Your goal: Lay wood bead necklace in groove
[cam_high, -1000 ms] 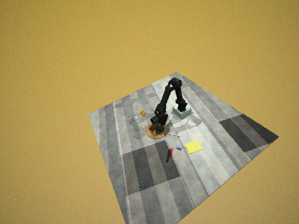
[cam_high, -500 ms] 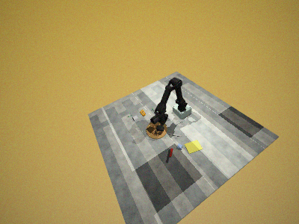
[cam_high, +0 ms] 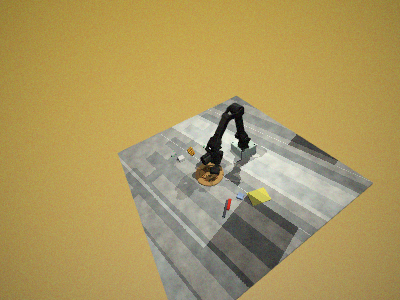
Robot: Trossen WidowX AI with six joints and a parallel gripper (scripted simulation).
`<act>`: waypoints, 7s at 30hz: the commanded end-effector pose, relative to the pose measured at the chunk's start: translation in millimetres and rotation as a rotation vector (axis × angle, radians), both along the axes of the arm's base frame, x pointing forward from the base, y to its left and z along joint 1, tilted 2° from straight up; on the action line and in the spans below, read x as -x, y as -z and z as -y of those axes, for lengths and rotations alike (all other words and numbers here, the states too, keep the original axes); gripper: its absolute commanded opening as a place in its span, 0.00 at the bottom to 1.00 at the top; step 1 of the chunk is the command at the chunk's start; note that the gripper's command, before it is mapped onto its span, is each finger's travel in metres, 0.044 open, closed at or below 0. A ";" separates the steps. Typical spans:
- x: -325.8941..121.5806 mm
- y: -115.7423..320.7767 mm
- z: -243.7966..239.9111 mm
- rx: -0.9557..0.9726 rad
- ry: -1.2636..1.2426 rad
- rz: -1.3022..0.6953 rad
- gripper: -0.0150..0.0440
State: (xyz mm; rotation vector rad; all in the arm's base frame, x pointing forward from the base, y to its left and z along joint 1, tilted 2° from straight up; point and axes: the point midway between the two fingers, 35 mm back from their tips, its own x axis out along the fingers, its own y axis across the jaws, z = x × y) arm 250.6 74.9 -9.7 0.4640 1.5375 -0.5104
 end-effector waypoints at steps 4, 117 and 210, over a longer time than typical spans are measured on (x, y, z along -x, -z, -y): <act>-9.1 -18.5 1.4 -0.006 -0.086 0.016 0.51; 3.8 16.1 9.4 -0.006 -0.086 0.015 0.25; -8.7 19.6 11.9 -0.011 -0.229 0.018 0.41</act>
